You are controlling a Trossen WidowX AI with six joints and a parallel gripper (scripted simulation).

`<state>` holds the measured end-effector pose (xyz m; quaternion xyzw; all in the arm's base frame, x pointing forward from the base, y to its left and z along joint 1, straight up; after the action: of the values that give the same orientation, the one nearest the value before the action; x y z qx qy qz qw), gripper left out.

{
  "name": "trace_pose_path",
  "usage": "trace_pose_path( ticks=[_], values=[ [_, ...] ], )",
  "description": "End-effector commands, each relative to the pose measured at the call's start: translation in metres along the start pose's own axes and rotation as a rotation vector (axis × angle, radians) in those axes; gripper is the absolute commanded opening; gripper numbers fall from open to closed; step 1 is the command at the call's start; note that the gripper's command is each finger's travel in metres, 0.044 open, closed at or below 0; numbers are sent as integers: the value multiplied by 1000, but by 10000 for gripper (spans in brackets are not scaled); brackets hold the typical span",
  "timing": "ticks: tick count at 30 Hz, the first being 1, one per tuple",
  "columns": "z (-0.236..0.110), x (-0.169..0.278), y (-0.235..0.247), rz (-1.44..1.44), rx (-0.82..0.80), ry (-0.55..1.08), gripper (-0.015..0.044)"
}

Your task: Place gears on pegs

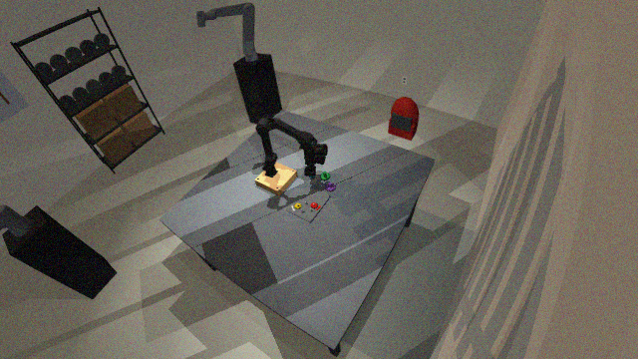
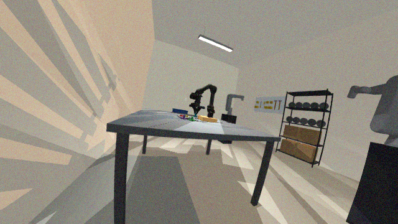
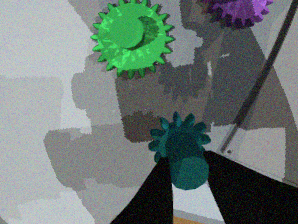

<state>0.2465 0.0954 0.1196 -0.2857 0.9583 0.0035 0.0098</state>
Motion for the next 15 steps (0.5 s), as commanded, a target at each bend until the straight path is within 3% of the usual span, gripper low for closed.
trace_pose_path(
  ticks=[1, 15],
  values=[
    [-13, -2, 0, -4, -2, -5, 0],
    [-47, -2, -1, -4, -1, -5, 0]
  ],
)
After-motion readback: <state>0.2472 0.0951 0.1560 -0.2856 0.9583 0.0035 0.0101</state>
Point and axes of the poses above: the point midway between the two fingers, 35 mm back from their tips, its own z axis out along the fingers, its own y axis across the jaws, x = y × z, the point moved 6 cm from there along -z, back along the fingers, and after that the axes turned 4 degrees about -z, right-handed, at the moved point
